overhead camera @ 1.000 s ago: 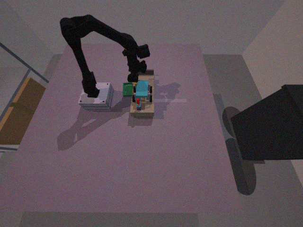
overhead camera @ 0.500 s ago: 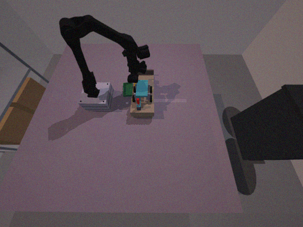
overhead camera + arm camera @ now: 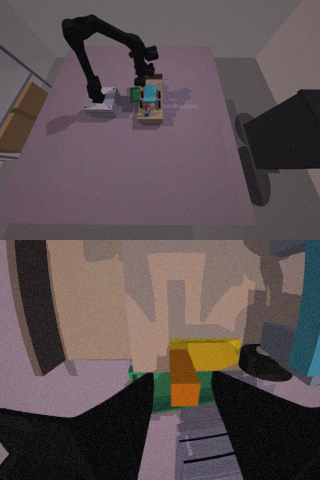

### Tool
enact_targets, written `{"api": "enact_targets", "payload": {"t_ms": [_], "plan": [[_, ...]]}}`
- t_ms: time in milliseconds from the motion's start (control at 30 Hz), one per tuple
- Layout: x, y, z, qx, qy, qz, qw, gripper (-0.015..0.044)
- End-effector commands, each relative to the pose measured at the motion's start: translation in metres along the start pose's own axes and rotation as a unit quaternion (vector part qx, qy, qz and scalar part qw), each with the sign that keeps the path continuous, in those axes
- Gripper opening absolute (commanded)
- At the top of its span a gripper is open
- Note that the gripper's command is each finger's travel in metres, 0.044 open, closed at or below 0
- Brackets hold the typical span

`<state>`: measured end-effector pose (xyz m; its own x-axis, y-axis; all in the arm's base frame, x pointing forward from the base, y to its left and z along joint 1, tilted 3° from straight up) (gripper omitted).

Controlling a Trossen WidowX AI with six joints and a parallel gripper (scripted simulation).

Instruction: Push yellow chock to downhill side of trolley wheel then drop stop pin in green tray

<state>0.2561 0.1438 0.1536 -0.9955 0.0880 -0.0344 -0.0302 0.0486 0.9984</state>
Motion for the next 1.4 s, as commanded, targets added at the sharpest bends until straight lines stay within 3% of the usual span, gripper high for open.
{"api": "enact_targets", "payload": {"t_ms": [0,333,467,600,1000,1367], "plan": [[0.001,0.015,0.0,0.0,-0.001,-0.005,1.0,0.019],[0.0,0.05,0.001,0.0,-0.001,-0.005,1.0,0.019],[0.0,0.043,0.001,-0.002,0.0,-0.004,1.0,0.0295],[-0.006,0.048,-0.006,-0.007,0.043,-0.018,0.999,0.019],[-0.032,0.06,-0.046,0.013,0.248,-0.044,0.968,0.019],[-0.049,0.064,-0.087,0.055,0.433,-0.025,0.899,0.019]]}}
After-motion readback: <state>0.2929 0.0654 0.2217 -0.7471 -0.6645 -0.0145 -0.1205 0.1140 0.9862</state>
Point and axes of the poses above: the point midway between the two fingers, 35 mm back from their tips, its own y axis back along the fingers, its own z axis across the jaws, x = y × z, the point moved 10 cm from there along y, back along the fingers, and after that the axes turned 10 degrees about -y, right-handed, at the moved point
